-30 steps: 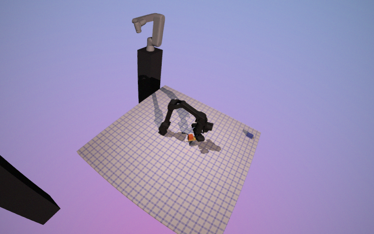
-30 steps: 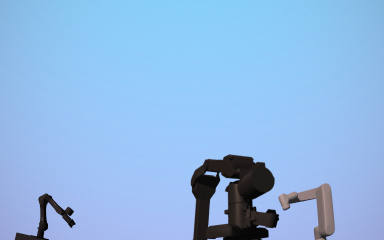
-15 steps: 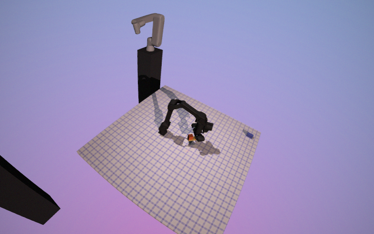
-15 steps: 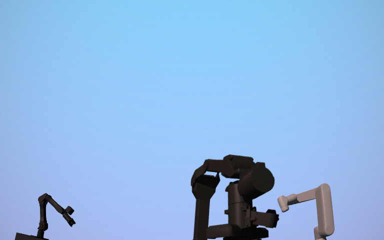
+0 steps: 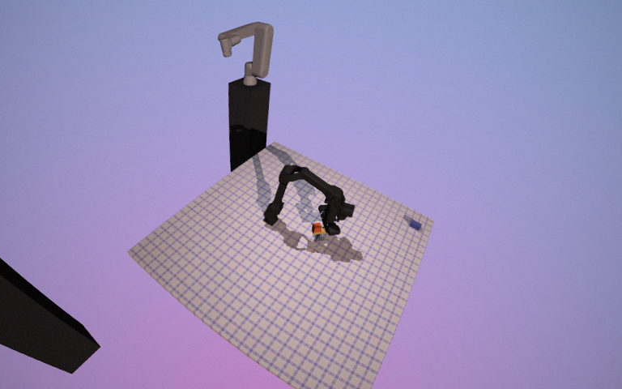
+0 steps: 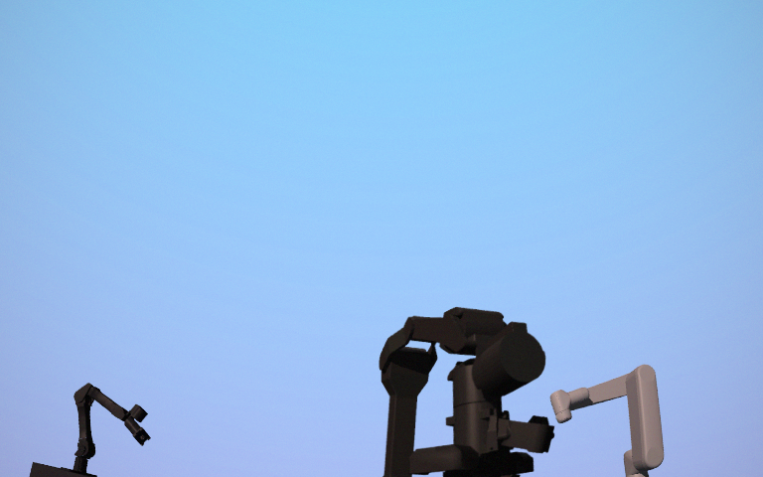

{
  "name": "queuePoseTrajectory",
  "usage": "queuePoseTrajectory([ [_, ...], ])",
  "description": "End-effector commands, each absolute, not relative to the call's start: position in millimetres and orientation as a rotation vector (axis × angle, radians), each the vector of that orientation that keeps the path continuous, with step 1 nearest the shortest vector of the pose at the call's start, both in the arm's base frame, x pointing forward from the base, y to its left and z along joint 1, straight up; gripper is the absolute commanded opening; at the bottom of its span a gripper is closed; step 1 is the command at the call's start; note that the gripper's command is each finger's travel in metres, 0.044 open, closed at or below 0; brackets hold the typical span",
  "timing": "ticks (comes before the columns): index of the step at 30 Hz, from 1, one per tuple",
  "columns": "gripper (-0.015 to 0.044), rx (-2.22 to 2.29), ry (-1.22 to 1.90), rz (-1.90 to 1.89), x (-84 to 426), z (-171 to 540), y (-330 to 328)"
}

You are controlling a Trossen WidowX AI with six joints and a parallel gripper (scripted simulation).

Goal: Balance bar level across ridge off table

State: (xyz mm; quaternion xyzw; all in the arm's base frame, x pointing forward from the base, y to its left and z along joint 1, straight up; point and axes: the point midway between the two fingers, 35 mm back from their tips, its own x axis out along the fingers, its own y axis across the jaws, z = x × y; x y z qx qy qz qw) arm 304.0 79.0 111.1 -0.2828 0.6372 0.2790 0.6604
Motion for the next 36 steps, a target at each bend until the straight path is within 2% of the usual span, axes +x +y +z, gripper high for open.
queuePoseTrajectory([
  [1,0.0169,-0.640,1.441,0.631,304.0,111.1,79.0],
  [33,0.0185,-0.640,1.441,0.631,304.0,111.1,79.0],
  [36,0.0264,-0.640,1.441,0.631,304.0,111.1,79.0],
])
